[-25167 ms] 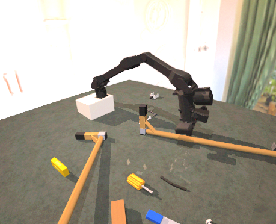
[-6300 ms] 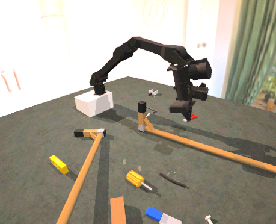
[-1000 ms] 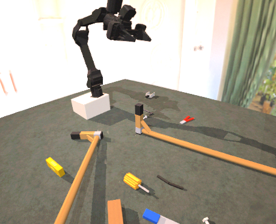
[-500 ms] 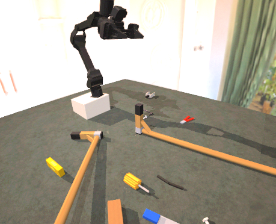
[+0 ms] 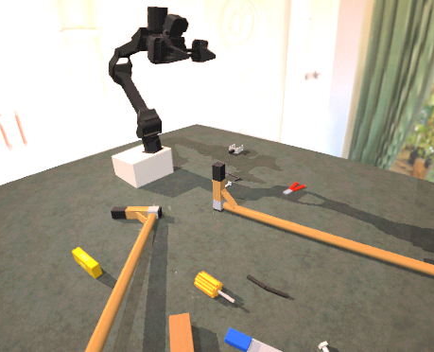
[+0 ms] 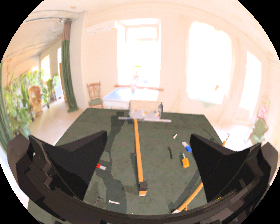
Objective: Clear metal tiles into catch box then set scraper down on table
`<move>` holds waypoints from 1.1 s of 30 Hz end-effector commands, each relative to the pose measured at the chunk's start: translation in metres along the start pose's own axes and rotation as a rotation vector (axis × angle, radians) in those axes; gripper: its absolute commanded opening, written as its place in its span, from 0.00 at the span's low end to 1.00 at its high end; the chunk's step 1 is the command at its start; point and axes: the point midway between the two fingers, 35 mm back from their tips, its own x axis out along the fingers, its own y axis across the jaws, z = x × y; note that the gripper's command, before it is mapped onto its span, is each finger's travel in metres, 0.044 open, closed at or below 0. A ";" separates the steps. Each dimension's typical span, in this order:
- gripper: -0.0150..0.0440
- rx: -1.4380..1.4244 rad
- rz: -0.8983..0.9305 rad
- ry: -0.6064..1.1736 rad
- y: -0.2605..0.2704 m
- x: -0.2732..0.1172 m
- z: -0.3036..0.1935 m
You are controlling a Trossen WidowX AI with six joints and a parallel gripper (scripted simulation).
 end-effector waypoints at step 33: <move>1.00 0.006 -0.001 -0.048 0.001 -0.013 -0.004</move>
